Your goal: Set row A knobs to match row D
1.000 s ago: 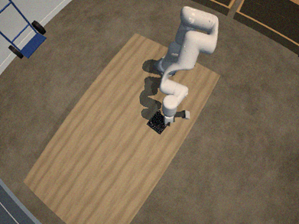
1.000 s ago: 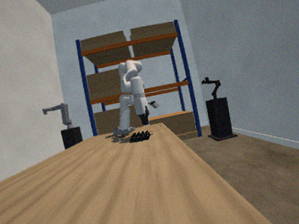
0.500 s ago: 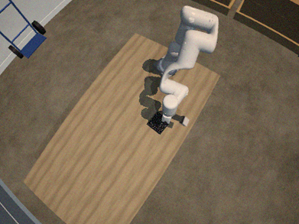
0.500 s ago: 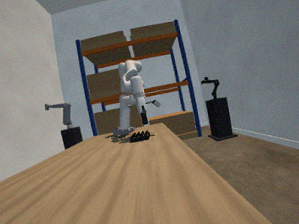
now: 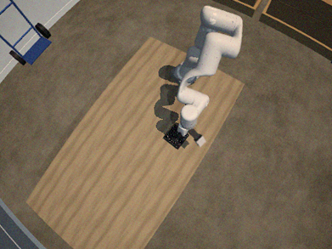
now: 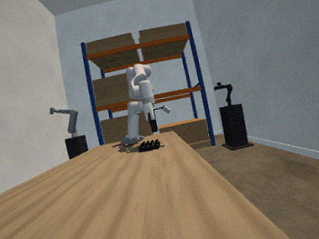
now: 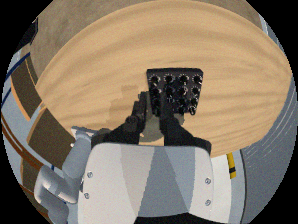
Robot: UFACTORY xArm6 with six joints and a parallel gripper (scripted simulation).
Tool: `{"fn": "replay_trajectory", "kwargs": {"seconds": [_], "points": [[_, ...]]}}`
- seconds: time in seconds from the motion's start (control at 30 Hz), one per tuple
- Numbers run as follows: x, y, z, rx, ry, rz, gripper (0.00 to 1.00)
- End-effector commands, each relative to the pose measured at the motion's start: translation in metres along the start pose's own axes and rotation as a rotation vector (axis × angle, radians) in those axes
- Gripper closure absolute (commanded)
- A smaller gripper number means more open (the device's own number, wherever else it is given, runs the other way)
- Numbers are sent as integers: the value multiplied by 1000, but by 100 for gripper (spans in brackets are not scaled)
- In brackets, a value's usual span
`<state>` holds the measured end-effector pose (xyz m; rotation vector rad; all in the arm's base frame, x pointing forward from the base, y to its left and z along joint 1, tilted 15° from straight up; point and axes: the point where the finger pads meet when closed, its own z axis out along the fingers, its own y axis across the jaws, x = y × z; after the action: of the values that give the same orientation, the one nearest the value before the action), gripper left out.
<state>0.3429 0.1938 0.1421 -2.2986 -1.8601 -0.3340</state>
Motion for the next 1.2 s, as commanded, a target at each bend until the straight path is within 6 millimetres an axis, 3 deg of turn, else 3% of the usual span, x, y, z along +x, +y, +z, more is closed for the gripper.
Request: {"fn": "replay_trajectory", "kwargs": {"seconds": [0.0, 1.17], "points": [[1, 1, -2, -8, -12, 82, 81], [1, 1, -2, -9, -12, 95, 81]]}}
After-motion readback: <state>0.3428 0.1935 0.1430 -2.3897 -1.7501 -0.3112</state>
